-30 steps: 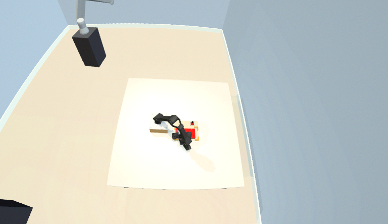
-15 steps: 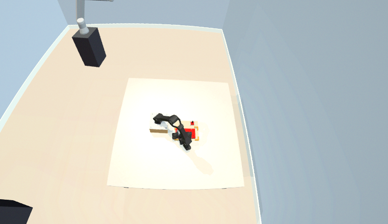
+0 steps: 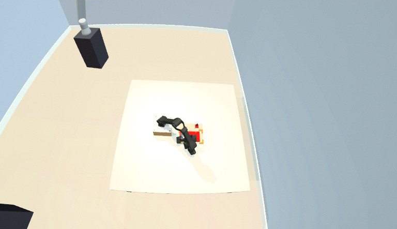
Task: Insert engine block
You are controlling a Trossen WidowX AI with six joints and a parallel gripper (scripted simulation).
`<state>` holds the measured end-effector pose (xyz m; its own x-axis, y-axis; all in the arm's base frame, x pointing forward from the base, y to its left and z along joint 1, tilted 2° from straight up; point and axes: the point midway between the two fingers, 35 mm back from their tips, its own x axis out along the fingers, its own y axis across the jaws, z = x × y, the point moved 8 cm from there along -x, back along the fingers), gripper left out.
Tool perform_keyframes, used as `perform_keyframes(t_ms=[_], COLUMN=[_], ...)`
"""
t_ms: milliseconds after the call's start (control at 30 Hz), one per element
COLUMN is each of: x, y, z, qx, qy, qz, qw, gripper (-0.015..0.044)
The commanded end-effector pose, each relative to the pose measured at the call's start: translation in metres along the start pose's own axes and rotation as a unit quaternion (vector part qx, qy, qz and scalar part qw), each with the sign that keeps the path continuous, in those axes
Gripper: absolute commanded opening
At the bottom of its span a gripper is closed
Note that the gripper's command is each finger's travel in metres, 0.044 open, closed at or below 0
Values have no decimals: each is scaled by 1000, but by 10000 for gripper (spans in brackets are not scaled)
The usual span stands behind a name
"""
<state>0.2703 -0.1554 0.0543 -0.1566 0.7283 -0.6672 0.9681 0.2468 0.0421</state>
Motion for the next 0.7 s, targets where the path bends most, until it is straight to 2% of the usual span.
perform_keyframes(t_ms=[0,667], x=[-14,-18], y=[-1,0], z=[-1,-1], qx=[0,0], qy=[-1,-3], qz=[0,3], qw=[1000,1000], gripper=[440,440])
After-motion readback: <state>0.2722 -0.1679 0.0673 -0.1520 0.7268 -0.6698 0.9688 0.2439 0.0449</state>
